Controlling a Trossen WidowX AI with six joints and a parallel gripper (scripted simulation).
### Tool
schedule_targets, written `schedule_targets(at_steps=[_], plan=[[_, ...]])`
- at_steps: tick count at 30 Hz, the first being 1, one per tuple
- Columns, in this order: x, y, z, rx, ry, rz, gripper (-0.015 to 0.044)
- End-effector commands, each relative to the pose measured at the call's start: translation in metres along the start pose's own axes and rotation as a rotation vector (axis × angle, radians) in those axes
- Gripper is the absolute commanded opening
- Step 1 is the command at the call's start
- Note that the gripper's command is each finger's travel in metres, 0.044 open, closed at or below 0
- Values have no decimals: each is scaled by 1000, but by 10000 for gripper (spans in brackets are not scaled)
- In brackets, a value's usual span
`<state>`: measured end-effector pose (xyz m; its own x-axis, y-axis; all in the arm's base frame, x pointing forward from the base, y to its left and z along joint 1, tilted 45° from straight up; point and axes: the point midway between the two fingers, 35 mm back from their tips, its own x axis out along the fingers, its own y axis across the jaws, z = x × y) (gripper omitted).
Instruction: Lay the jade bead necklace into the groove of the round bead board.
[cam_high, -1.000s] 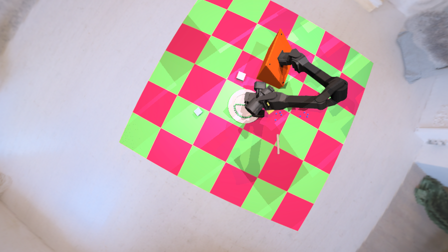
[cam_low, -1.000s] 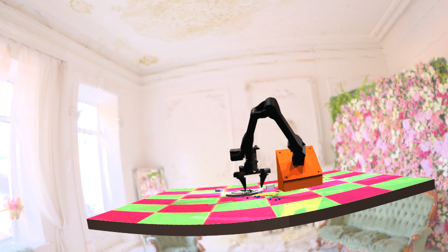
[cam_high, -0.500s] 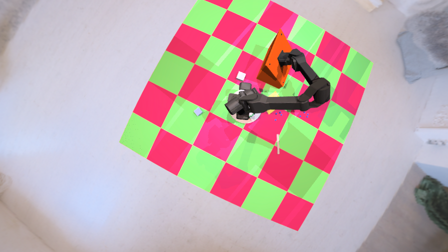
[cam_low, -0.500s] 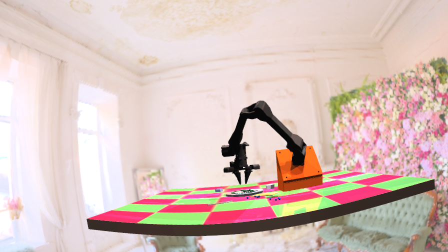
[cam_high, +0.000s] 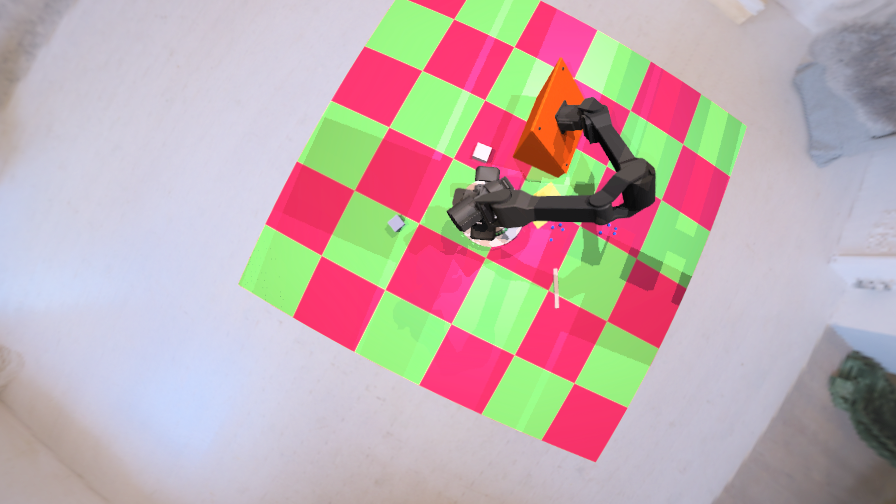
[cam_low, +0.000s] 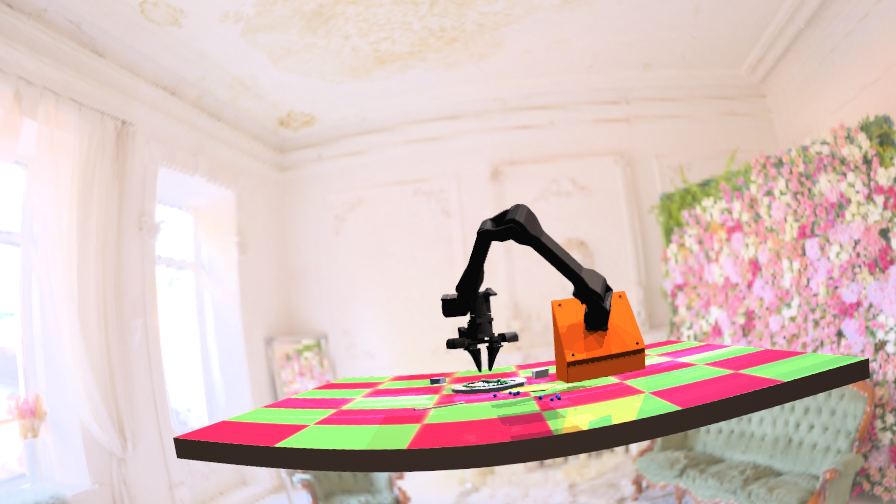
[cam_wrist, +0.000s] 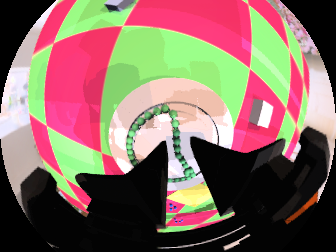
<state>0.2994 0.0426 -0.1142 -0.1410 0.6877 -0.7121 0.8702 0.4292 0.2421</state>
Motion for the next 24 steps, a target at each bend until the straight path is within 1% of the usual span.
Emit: schedule_targets(at_steps=[1, 14, 21, 24], plan=[[7, -1, -1, 6, 5, 0, 120], [28, -1, 0, 7, 7, -2, 120], [29, -1, 0, 7, 8, -2, 120], [27, 0, 1, 0, 2, -3, 41]])
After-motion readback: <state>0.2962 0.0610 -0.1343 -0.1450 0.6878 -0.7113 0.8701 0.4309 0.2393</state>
